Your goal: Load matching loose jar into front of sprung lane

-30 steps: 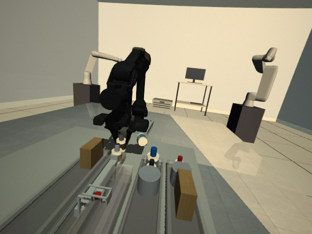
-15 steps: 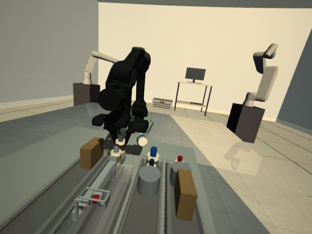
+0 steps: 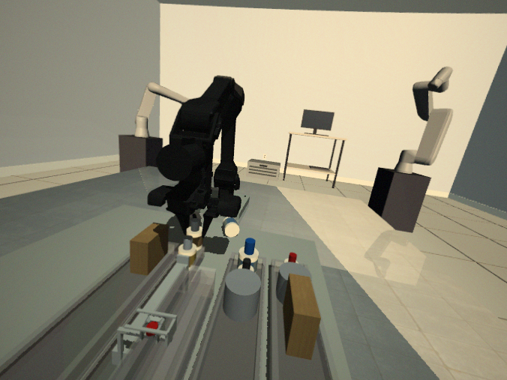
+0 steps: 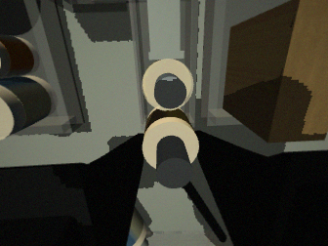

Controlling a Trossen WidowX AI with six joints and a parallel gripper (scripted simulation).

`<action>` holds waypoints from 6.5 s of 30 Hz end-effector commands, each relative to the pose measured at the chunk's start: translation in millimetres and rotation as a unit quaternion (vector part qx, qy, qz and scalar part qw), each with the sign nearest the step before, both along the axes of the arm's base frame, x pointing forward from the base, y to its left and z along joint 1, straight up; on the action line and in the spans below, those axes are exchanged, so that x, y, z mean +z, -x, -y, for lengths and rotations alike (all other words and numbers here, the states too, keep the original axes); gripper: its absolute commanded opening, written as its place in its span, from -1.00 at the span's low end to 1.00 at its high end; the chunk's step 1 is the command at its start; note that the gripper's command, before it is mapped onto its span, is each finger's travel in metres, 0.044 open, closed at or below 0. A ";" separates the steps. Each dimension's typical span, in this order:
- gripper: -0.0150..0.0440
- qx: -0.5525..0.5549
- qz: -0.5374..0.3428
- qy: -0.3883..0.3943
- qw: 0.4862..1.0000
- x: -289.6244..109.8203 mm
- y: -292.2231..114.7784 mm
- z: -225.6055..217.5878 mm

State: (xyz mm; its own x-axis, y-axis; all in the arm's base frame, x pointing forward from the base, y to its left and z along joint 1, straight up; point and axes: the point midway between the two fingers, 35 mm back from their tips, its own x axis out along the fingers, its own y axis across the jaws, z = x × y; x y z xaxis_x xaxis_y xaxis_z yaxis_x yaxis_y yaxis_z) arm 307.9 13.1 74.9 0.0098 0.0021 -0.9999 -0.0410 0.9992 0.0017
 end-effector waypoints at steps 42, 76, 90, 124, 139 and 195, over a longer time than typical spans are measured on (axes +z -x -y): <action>-0.49 0.002 0.012 0.001 1.000 7.2 -24.5 -0.7; -0.49 0.002 0.012 0.001 1.000 7.2 -24.7 -0.7; -0.49 0.002 0.012 0.001 1.000 7.3 -26.6 -0.8; -0.49 0.002 0.012 0.001 1.000 3.7 -29.3 -0.9; -0.49 0.002 0.012 0.001 1.000 -0.6 -29.4 -0.9; -0.49 0.002 0.012 0.001 1.000 -16.3 -27.8 -0.8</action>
